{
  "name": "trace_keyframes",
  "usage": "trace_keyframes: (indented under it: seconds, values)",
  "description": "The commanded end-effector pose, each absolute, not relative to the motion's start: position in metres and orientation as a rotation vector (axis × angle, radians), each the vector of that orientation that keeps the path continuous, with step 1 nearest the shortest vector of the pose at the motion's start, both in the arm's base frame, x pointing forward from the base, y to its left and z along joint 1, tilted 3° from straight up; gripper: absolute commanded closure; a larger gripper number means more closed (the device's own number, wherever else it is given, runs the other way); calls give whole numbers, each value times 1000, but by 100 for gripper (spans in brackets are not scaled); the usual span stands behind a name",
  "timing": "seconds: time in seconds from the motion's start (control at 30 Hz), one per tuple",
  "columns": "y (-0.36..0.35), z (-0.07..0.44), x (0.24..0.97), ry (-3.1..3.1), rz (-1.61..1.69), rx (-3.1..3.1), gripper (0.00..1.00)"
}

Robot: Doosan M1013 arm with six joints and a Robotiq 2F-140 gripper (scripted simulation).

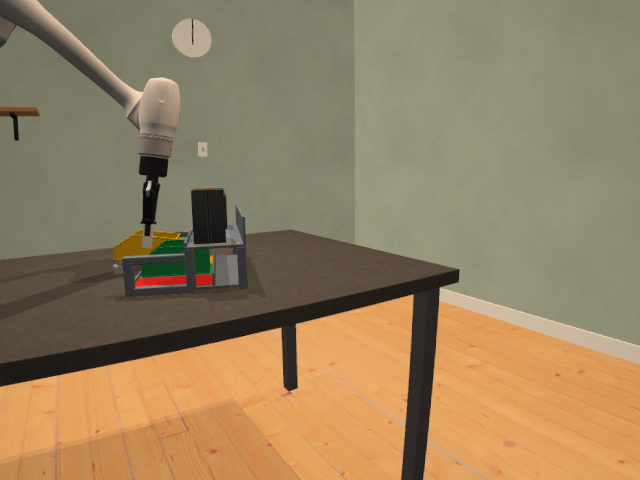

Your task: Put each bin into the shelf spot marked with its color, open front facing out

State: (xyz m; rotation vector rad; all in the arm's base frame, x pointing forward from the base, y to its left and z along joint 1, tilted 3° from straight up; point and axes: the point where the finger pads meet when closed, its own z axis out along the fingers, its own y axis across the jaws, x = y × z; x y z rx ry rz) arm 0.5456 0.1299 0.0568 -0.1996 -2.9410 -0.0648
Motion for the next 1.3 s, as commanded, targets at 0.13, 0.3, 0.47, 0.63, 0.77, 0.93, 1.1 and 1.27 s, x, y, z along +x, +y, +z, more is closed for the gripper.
trace_keyframes:
  seconds: [0.13,0.3,0.47,0.63,0.77,0.93,1.1,1.27]
  values:
    - [130,56,549,-2946,-65,-200,90]
    - [129,56,551,-2952,-64,-200,90]
    - [129,56,553,-2955,-64,-201,90]
    - [129,55,556,-2960,-64,-201,90]
    - [128,55,558,-2964,-63,-202,90]
    - [128,54,560,-2967,-63,-202,90]
    - [128,54,561,-2969,-63,-202,90]
    - [128,54,562,-2970,-63,-202,90]
